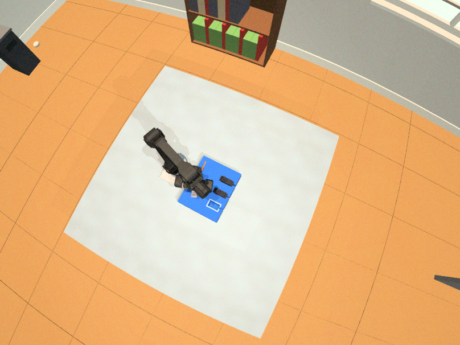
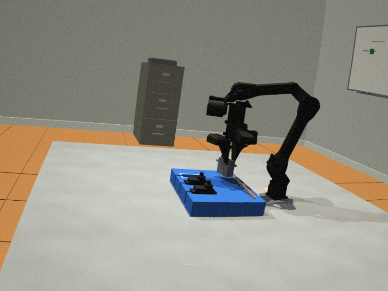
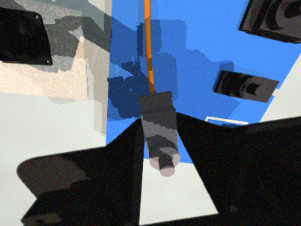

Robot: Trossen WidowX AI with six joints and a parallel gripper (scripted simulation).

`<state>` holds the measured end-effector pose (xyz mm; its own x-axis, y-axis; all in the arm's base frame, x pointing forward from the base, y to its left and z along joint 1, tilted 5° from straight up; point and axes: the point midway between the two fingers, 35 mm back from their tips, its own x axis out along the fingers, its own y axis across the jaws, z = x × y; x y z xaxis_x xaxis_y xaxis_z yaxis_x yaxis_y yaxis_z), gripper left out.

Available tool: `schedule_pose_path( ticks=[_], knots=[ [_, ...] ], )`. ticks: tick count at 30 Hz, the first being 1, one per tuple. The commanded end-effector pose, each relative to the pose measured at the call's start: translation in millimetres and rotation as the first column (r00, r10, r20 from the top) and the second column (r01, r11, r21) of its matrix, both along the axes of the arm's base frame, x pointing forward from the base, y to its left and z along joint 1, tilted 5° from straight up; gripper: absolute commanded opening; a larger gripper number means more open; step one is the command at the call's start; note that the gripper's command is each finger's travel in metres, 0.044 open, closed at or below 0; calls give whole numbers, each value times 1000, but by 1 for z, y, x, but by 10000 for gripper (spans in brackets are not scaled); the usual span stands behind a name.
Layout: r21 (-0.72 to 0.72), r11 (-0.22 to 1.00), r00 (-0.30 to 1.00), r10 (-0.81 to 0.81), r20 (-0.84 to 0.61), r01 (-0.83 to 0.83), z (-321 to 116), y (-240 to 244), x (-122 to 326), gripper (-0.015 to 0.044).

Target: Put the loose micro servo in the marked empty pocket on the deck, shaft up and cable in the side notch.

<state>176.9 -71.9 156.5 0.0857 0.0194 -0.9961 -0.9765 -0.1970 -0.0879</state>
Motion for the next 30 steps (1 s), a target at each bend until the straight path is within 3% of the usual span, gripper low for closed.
schedule_pose_path(
  ticks=[1,15,30],
  knots=[
    [-12,1000,1000,4,15,-3,12,0,-2,0],
    [-12,1000,1000,4,15,-3,11,0,-6,0],
    [-13,1000,1000,4,17,-3,14,-13,24,0]
  ],
)
